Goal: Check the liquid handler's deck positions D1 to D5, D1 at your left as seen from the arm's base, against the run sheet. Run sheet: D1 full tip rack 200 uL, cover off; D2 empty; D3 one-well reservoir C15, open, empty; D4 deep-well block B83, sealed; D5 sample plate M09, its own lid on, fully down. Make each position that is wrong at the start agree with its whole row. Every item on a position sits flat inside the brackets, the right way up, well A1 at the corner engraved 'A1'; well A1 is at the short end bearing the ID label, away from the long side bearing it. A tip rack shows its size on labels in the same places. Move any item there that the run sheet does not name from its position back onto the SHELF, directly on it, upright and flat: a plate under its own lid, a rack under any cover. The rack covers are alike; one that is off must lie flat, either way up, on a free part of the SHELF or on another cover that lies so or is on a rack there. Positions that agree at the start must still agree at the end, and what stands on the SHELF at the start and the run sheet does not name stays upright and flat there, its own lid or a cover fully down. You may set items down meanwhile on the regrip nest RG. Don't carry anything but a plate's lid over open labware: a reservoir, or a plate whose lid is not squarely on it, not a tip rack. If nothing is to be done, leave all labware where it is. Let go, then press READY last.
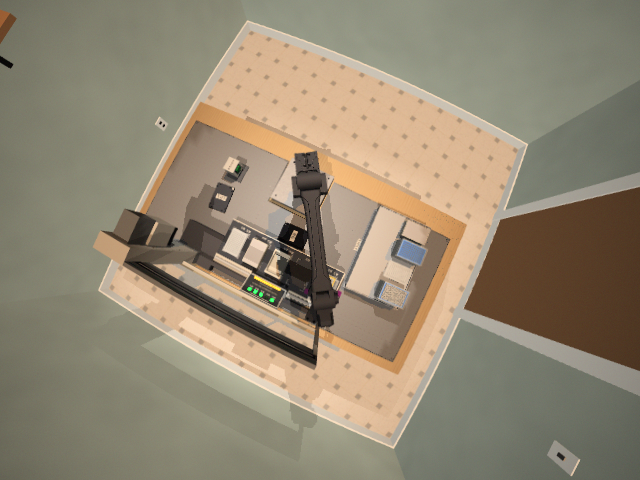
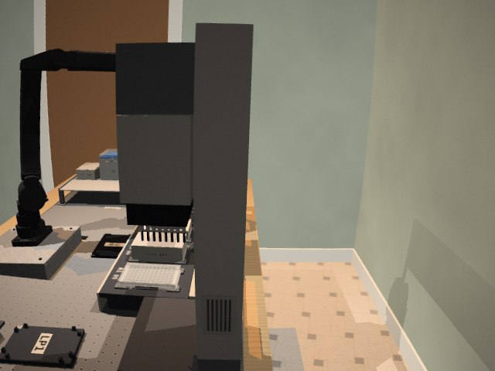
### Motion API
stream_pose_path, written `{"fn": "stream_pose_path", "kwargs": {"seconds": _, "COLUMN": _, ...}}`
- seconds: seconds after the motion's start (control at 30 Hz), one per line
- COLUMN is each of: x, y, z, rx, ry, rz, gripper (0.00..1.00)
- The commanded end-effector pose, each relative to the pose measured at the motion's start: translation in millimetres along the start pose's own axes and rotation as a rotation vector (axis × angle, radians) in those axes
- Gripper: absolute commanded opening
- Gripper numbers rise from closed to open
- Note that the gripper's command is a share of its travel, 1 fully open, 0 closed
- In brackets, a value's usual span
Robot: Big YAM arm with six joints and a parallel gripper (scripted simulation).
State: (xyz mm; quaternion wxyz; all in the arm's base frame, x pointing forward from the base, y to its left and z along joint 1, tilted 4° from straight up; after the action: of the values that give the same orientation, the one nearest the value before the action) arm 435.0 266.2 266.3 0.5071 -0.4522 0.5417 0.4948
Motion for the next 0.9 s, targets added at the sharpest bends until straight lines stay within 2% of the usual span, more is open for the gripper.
{"fn": "stream_pose_path", "kwargs": {"seconds": 0.0, "x": -19.1, "y": 12, "z": 3, "rx": -0.002, "ry": -0.03, "rz": -0.044, "gripper": 0.0}}
{"fn": "stream_pose_path", "kwargs": {"seconds": 0.53, "x": -15.5, "y": 87, "z": -2, "rx": -0.002, "ry": -0.033, "rz": -0.038, "gripper": 0.0}}
{"fn": "stream_pose_path", "kwargs": {"seconds": 0.63, "x": -12.1, "y": 90, "z": -2, "rx": -0.002, "ry": -0.027, "rz": -0.032, "gripper": 0.0}}
{"fn": "stream_pose_path", "kwargs": {"seconds": 0.87, "x": -13.8, "y": 127, "z": -6, "rx": -0.002, "ry": -0.03, "rz": -0.03, "gripper": 0.0}}
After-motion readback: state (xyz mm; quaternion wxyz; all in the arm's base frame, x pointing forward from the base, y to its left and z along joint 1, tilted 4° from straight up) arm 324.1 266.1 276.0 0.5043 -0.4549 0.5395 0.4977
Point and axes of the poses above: the point where the finger pads meet when closed, its own x axis out along the fingers, its own z axis across the jaws, y = z × x, the point moved 6 cm from there along -x, back along the fingers, and after that the axes turned 4 degrees about x, right-handed, at the moved point
